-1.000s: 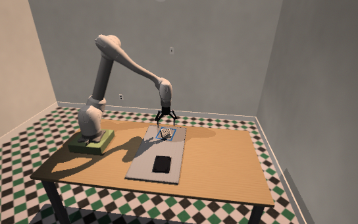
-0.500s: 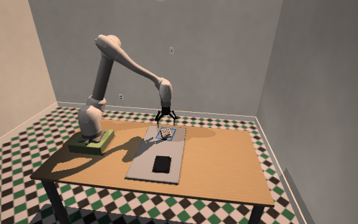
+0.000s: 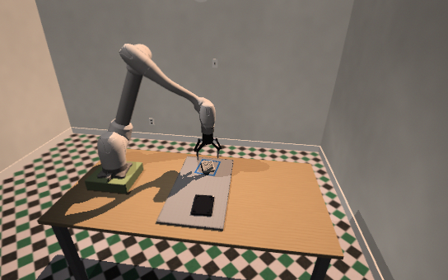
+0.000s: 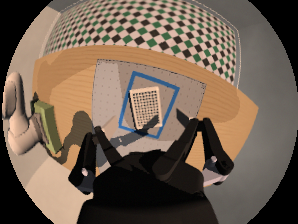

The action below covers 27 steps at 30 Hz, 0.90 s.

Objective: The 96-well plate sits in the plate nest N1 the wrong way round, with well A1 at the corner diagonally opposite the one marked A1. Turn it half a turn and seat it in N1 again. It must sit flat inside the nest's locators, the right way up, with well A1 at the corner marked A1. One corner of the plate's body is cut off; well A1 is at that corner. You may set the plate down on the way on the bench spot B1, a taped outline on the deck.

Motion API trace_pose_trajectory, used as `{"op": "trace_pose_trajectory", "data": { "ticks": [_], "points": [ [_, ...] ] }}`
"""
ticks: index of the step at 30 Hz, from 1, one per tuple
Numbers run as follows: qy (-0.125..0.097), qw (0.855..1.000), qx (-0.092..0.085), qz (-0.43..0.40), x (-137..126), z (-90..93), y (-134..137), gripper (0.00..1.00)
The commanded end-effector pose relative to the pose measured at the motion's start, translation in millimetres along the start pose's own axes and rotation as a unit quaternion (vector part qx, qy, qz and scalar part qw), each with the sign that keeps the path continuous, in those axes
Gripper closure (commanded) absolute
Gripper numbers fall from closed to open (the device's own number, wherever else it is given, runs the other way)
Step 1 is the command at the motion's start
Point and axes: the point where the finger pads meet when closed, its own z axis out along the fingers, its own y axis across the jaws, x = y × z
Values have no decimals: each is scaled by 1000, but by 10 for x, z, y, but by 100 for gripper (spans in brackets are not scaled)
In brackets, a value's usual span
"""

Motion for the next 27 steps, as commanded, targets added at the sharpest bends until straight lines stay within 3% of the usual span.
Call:
{"op": "trace_pose_trajectory", "data": {
  "ticks": [1,27],
  "points": [
    [0,1000,0,0,0,48,0,0],
    [0,1000,0,0,0,431,0,0]
  ]
}}
